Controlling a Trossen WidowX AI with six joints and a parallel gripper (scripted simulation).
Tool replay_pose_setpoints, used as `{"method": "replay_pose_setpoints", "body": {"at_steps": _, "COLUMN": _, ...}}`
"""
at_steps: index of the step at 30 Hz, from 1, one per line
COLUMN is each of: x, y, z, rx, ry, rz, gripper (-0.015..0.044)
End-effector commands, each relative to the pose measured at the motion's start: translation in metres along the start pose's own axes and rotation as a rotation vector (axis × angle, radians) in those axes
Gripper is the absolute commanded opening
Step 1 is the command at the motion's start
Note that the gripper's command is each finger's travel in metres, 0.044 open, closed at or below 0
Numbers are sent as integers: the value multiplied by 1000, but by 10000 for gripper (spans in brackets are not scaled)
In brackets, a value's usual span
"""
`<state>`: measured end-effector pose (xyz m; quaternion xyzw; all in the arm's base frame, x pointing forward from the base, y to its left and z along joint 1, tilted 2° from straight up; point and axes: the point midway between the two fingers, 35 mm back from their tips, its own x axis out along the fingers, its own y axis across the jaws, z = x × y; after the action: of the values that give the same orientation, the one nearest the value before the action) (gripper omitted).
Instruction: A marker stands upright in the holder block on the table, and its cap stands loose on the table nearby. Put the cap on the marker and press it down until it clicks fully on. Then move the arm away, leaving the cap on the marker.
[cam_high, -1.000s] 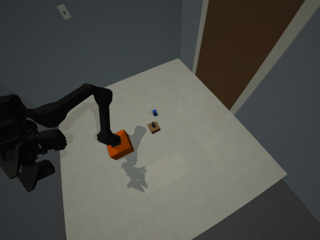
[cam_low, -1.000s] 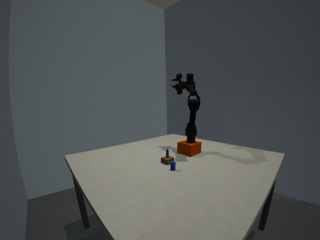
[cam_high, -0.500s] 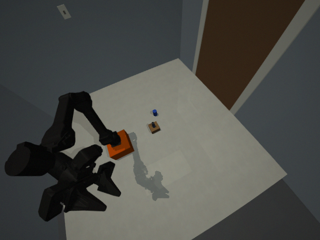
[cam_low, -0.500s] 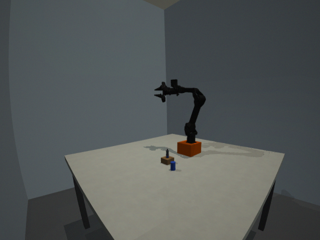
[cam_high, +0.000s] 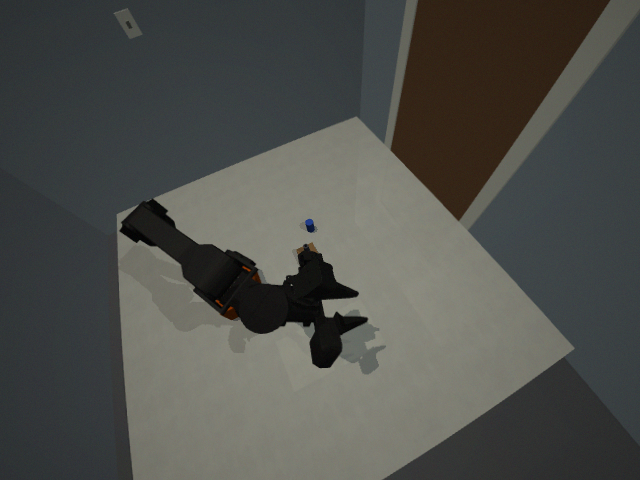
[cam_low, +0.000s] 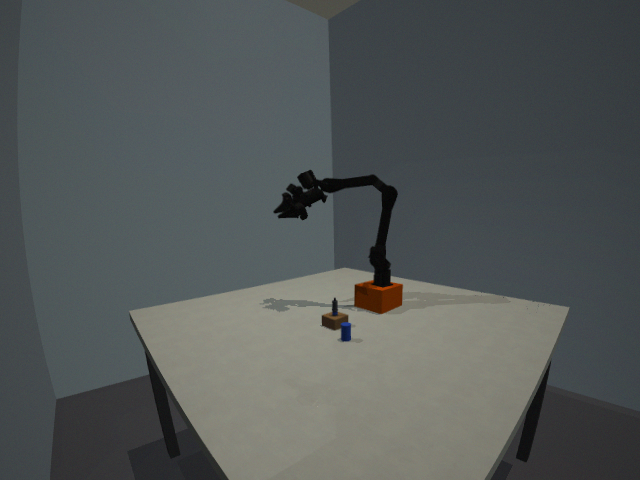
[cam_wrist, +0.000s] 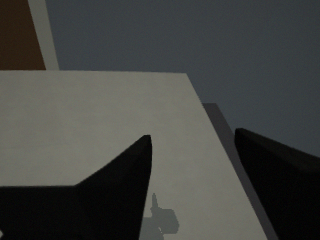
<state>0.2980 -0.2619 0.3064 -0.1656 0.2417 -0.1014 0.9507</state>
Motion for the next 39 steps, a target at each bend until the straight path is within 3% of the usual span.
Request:
{"method": "replay_pose_setpoints", "body": {"at_steps": 1, "x": 41, "y": 61, "z": 7, "rx": 103, "ry": 80, "rz": 163, "gripper": 254}}
{"method": "replay_pose_setpoints", "body": {"at_steps": 8, "x": 78, "y": 171, "z": 7, "rx": 174, "ry": 252, "rz": 393, "gripper": 254}}
{"method": "replay_pose_setpoints", "body": {"at_steps": 16, "x": 84, "y": 276, "z": -5, "rx": 175, "ry": 460, "rz": 557, "gripper": 254}}
{"method": "replay_pose_setpoints", "body": {"at_steps": 28, "x": 31, "y": 452, "z": -68, "rx": -1, "ry": 954, "rz": 541, "gripper": 254}}
{"method": "replay_pose_setpoints", "body": {"at_steps": 31, "x": 13, "y": 475, "z": -84, "rx": -70, "ry": 1021, "rz": 494, "gripper": 254}}
{"method": "replay_pose_setpoints", "body": {"at_steps": 39, "x": 13, "y": 477, "z": -88, "rx": -75, "ry": 1025, "rz": 490, "gripper": 254}}
